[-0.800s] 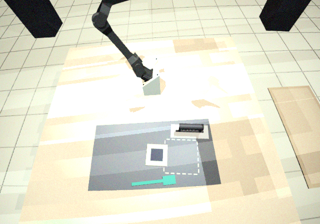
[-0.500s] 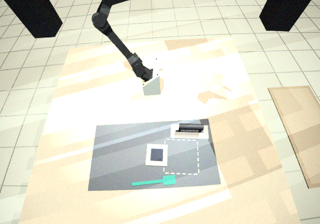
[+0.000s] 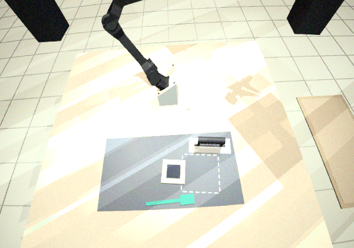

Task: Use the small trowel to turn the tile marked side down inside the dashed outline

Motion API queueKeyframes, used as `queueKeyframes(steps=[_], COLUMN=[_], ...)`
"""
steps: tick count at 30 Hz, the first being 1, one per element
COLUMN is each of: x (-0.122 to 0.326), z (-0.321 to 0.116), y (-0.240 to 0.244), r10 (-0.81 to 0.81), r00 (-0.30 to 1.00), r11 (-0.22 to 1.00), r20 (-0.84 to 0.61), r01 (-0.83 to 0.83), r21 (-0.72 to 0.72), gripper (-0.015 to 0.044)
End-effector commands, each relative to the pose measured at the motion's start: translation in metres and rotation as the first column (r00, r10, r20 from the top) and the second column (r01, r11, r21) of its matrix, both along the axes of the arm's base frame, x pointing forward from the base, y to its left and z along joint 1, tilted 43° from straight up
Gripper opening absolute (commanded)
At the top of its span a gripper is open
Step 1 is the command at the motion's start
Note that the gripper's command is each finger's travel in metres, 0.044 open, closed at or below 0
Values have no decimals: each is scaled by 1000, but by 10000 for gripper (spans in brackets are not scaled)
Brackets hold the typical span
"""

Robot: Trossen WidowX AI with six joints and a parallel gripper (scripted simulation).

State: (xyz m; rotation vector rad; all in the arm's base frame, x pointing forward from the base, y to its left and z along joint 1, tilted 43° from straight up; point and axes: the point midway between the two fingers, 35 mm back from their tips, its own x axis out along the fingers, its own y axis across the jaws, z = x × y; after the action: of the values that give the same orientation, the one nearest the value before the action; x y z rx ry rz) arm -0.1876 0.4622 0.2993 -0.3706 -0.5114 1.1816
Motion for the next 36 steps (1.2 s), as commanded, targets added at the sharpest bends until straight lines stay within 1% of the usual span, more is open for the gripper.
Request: queueKeyframes(steps=[1,14,18,36], x=[0,0,0,0], z=[0,0,0,0], y=[0,0,0,0], r10=[0,0,0,0], r00=[1000,1000,1000,1000], r11=[1000,1000,1000,1000], r20=[0,0,0,0], r01=[0,0,0,0], r21=[0,0,0,0], gripper=[0,0,100,100])
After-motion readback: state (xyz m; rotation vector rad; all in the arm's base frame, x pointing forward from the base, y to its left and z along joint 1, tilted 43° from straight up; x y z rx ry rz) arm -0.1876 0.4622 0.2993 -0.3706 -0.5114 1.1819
